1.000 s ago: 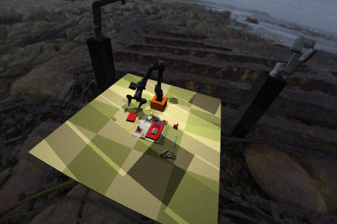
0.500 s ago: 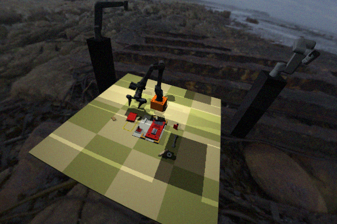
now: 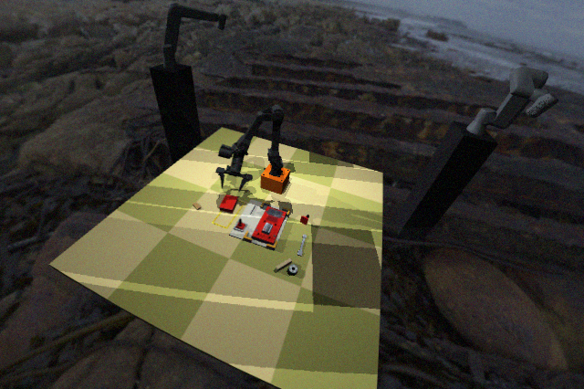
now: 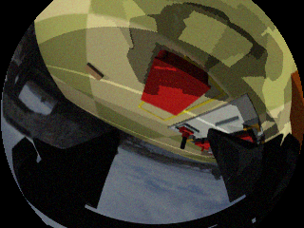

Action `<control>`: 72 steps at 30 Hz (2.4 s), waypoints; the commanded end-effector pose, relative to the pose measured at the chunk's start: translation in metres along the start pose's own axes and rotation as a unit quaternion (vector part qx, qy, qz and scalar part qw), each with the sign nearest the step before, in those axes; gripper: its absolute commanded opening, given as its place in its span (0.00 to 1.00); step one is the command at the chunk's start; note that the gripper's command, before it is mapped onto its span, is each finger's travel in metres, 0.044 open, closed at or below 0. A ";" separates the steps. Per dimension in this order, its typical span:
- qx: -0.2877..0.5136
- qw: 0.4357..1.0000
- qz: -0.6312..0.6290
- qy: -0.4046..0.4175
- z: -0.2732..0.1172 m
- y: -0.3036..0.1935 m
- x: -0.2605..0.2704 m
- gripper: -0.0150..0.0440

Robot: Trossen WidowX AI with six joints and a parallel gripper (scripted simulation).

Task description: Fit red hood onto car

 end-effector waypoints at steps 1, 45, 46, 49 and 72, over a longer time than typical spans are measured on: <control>-0.063 0.956 -0.277 -0.070 0.014 -0.009 0.012 1.00; 0.035 0.199 -0.893 -0.401 0.048 -0.066 0.025 1.00; 0.035 0.199 -0.893 -0.401 0.048 -0.066 0.025 1.00; 0.035 0.199 -0.893 -0.401 0.048 -0.066 0.025 1.00; 0.035 0.199 -0.893 -0.401 0.060 -0.054 0.022 1.00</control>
Point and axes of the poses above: the point midway between the two fingers, 35 mm back from their tips, its own z axis out along the fingers, its own x axis across the jaws, y = z × x, the point moved 4 cm from there along -z, back along the fingers, and after that the axes turned 8 degrees about z, right-handed, at the moved point
